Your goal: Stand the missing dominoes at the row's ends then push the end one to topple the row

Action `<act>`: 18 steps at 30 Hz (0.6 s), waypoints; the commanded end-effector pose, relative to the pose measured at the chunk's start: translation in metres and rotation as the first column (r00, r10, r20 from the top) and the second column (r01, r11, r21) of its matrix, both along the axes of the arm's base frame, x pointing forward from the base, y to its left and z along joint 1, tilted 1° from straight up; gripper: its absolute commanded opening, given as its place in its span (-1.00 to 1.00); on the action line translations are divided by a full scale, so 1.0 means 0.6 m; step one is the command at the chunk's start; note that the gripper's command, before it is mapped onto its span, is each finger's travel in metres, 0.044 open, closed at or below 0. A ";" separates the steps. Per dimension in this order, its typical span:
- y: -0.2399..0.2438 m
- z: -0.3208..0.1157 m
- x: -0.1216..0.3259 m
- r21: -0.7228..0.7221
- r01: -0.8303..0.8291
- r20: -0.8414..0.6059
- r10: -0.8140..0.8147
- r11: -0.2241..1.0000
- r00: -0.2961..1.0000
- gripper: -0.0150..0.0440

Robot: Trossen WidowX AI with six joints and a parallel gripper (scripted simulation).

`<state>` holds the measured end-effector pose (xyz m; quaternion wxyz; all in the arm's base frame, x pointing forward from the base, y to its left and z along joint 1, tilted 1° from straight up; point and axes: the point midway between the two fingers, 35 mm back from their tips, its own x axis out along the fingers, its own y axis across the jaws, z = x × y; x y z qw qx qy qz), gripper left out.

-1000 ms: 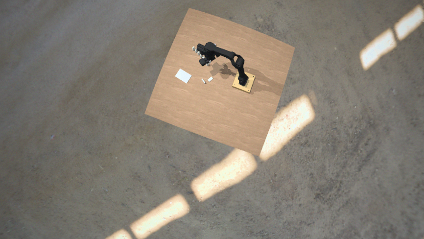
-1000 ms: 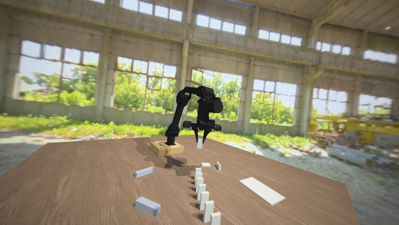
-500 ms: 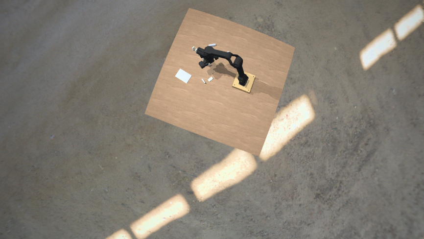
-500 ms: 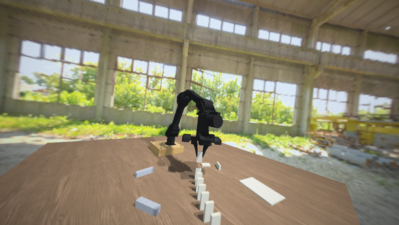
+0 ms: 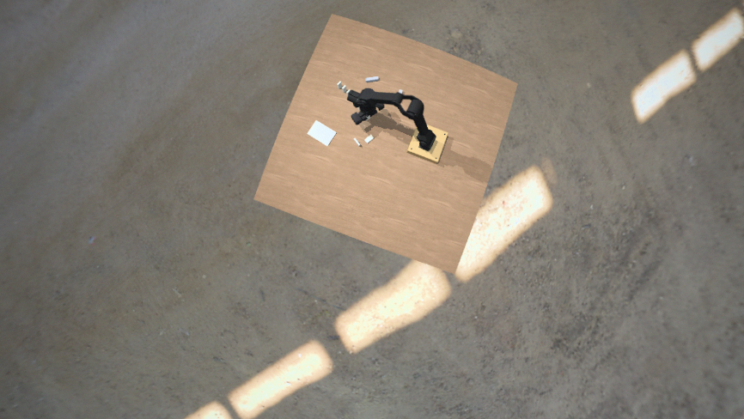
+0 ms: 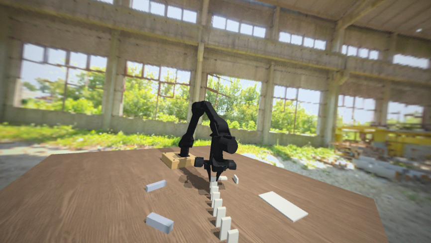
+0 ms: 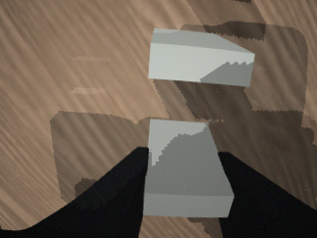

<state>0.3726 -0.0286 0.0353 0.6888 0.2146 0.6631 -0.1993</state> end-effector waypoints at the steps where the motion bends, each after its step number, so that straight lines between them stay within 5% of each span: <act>1: 0.000 -0.003 0.001 0.000 -0.004 0.007 0.004 1.000 1.000 -0.13; 8: 0.000 -0.003 0.001 0.000 -0.004 0.007 0.004 1.000 1.000 -0.13; 18: 0.000 -0.003 0.001 0.000 -0.004 0.007 0.004 1.000 1.000 0.76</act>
